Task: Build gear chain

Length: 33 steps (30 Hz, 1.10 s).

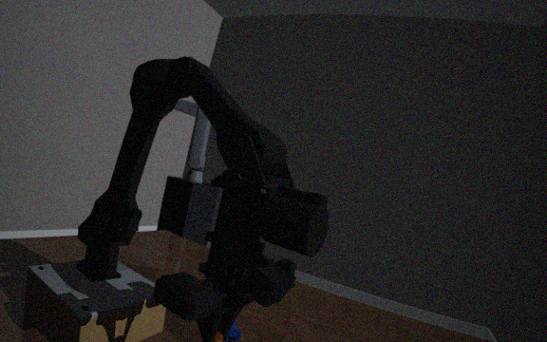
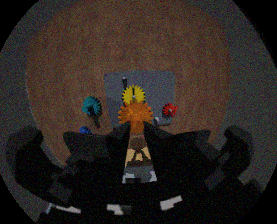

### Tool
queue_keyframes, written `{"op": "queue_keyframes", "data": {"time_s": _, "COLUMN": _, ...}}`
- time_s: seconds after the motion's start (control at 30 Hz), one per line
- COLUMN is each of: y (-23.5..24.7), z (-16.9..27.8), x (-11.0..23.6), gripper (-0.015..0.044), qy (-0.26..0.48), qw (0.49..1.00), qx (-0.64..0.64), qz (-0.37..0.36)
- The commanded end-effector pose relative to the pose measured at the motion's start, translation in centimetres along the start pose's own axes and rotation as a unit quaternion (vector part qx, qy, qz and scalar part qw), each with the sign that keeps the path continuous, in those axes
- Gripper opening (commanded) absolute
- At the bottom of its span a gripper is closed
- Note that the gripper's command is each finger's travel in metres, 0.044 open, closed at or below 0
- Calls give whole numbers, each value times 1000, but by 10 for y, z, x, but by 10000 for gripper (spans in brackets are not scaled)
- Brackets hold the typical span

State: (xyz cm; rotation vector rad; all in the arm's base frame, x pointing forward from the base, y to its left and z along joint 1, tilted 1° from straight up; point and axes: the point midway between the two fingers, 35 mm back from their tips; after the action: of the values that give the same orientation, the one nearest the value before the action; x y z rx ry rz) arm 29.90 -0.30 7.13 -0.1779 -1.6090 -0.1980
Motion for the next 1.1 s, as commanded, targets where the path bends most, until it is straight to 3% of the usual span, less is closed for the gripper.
{"op": "queue_keyframes", "data": {"time_s": 0.0, "y": -10, "z": 0, "x": -2, "gripper": 0, "qy": -2, "qw": 1000, "qx": 1, "qz": -3}}
{"op": "queue_keyframes", "data": {"time_s": 1.07, "y": -78, "z": 16, "x": -25, "gripper": 0, "qy": -2, "qw": 1000, "qx": 6, "qz": 2}}
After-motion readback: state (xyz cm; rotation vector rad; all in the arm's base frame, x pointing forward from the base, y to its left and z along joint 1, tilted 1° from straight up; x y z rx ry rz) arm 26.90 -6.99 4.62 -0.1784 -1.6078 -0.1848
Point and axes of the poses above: the point midway between the two fingers, 35 mm back from their tips, its own x axis back along the fingers, its own y axis across the jaws, z = x × y, and after that the axes turned 14 degrees about -x, right-handed
